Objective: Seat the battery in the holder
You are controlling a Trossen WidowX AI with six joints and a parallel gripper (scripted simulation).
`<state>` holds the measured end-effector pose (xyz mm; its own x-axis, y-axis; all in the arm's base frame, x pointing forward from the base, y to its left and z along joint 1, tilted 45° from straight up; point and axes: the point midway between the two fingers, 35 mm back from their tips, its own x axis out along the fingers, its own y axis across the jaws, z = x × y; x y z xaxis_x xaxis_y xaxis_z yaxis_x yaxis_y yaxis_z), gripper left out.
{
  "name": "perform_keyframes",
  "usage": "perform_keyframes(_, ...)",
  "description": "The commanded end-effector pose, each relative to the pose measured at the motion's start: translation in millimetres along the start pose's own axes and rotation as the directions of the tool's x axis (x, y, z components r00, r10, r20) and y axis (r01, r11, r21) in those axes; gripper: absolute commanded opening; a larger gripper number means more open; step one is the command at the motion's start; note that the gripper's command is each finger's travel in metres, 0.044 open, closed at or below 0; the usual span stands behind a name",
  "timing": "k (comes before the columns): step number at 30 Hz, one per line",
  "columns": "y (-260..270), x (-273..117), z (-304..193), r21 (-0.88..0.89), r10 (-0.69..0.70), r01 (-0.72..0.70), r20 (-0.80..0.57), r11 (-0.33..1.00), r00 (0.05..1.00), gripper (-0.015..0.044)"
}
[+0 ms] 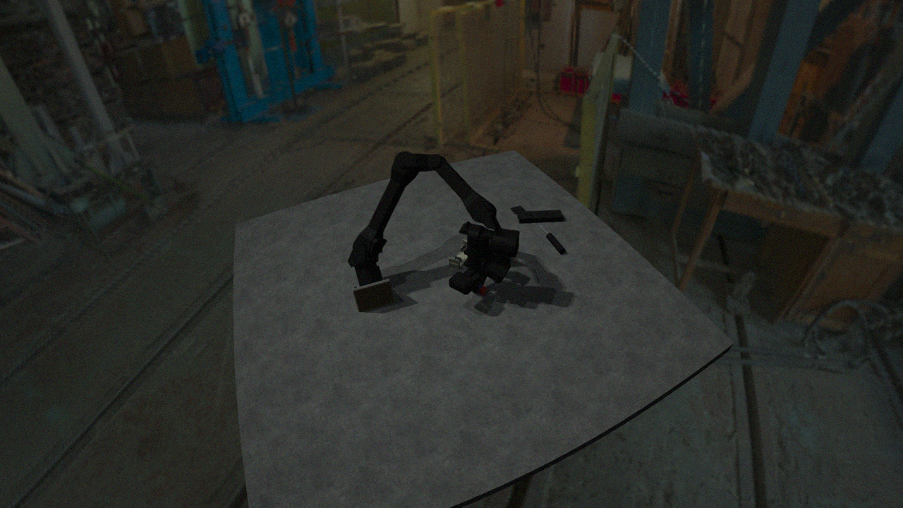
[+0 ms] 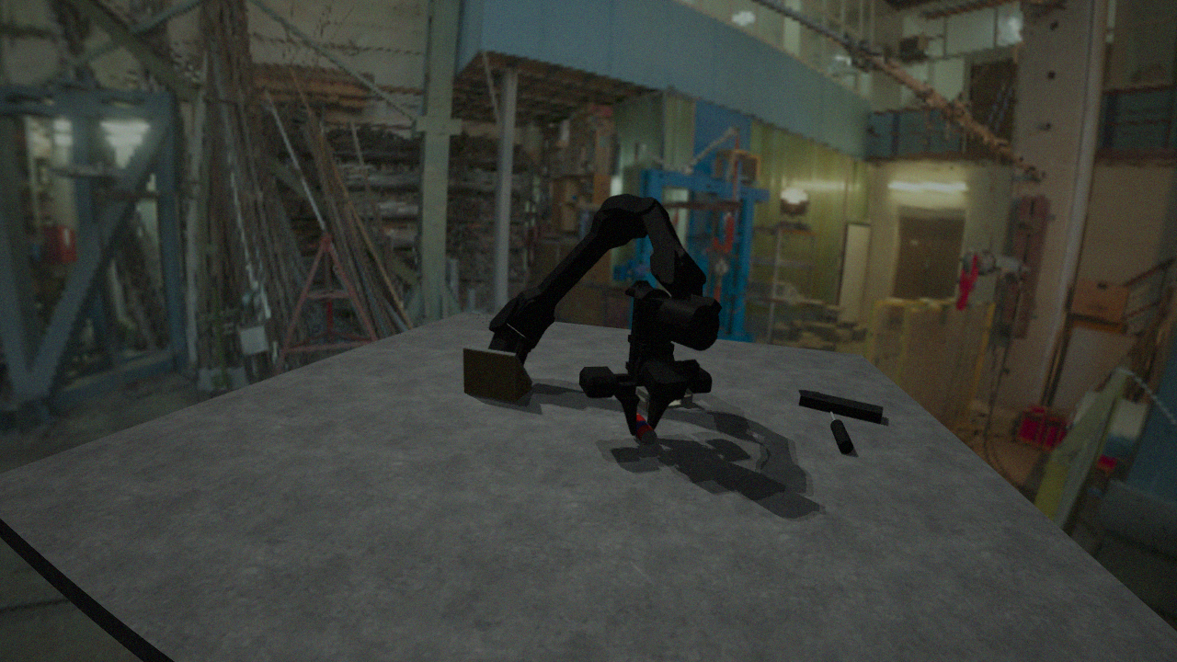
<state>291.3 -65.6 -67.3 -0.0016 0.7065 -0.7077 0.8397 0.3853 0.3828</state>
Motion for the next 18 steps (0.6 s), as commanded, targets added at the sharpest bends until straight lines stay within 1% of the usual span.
perform_keyframes(1,1,-30,3,-0.005,0.001,-0.001,0.011,1.0,1.0,0.0086)
perform_keyframes(3,0,-43,2,-0.005,0.001,-0.001,0.011,1.0,1.0,0.0086)
perform_keyframes(9,2,-46,0,0.021,0.0,-0.001,0.012,1.0,1.0,0.0086)
perform_keyframes(13,15,-50,-12,0.175,-0.001,-0.002,0.014,0.985,1.0,0.0086)
perform_keyframes(18,30,-55,-28,0.369,-0.002,-0.004,0.016,0.93,1.0,0.0086)
